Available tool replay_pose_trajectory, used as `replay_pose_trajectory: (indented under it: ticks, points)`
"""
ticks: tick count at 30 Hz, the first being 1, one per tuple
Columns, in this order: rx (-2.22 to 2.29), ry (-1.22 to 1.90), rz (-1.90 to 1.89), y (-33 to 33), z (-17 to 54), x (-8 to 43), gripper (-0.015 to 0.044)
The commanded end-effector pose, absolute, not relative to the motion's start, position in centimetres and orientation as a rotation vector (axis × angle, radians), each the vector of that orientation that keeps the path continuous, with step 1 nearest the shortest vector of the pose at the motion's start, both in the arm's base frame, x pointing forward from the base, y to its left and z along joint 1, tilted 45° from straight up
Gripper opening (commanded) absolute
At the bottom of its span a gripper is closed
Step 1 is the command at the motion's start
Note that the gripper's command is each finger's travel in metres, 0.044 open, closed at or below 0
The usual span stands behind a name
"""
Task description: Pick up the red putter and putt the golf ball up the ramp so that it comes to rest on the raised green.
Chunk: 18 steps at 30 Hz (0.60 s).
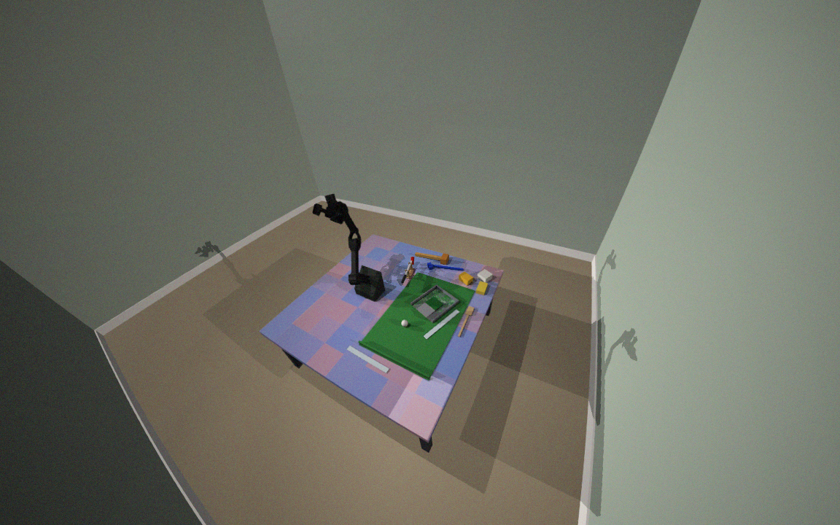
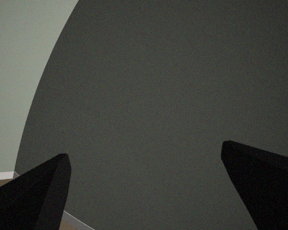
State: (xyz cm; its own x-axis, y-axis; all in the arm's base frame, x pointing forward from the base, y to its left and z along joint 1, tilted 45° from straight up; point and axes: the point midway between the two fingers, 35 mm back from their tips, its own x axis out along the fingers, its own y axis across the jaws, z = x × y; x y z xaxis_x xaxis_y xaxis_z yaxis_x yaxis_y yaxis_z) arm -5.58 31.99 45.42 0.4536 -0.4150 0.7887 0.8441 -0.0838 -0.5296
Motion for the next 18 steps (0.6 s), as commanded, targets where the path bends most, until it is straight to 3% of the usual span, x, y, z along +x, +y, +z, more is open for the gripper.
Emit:
replay_pose_trajectory:
  ticks: [1, 10, 18]
  points:
    - [-1.25, -0.44, -1.101, 31.8, 45.6, -5.6, 0.0426]
    - [-0.997, -0.335, -0.972, 20.4, 52.7, -6.5, 0.044]
    - [-0.795, -0.145, -0.781, 8.3, 56.1, -2.0, 0.044]
